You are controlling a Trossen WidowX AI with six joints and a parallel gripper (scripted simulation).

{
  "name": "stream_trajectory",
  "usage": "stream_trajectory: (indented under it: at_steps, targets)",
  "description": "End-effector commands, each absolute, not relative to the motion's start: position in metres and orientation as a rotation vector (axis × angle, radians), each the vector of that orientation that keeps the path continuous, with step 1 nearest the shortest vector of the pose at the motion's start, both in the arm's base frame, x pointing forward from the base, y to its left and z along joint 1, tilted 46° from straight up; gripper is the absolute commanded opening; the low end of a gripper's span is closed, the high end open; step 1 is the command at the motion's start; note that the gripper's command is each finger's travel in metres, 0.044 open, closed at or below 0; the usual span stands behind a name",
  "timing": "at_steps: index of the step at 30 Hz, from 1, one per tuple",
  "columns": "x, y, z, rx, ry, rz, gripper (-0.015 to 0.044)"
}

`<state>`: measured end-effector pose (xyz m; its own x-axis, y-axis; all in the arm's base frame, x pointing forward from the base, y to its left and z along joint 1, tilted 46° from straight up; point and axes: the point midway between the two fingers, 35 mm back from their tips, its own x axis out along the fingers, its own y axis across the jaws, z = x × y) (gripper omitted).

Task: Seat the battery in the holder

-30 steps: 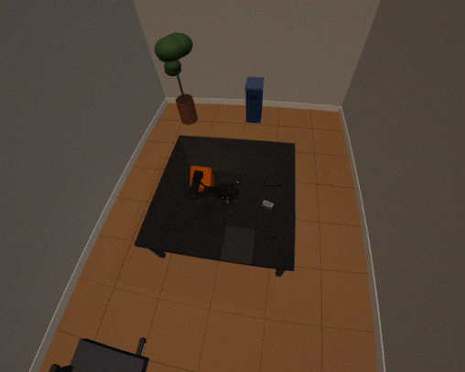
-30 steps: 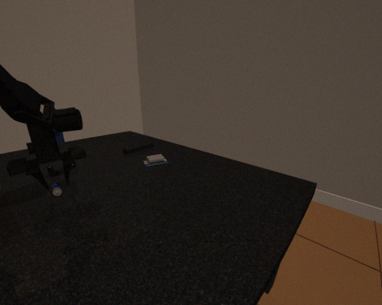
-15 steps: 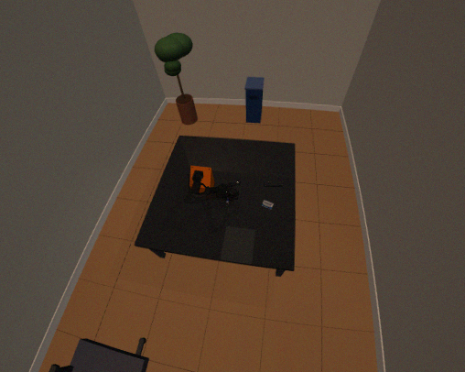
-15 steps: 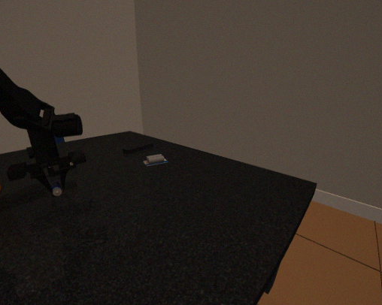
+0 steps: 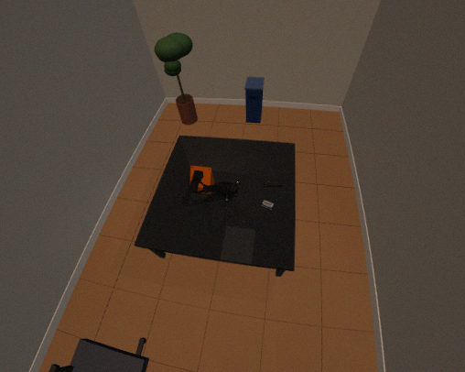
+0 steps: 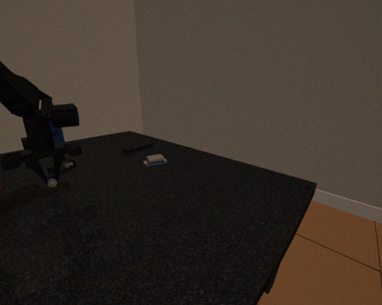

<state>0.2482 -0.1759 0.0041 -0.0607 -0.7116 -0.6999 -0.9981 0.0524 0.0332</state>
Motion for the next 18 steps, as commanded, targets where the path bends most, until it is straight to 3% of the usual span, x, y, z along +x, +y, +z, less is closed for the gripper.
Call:
stream_trajectory:
  at_steps: [1,18]
  targets:
    - [0.253,-0.164,0.023,-1.719,1.818,0.702,0.0077]
    - [0.283,-0.114,-0.015,-1.426,1.791,0.320,0.0077]
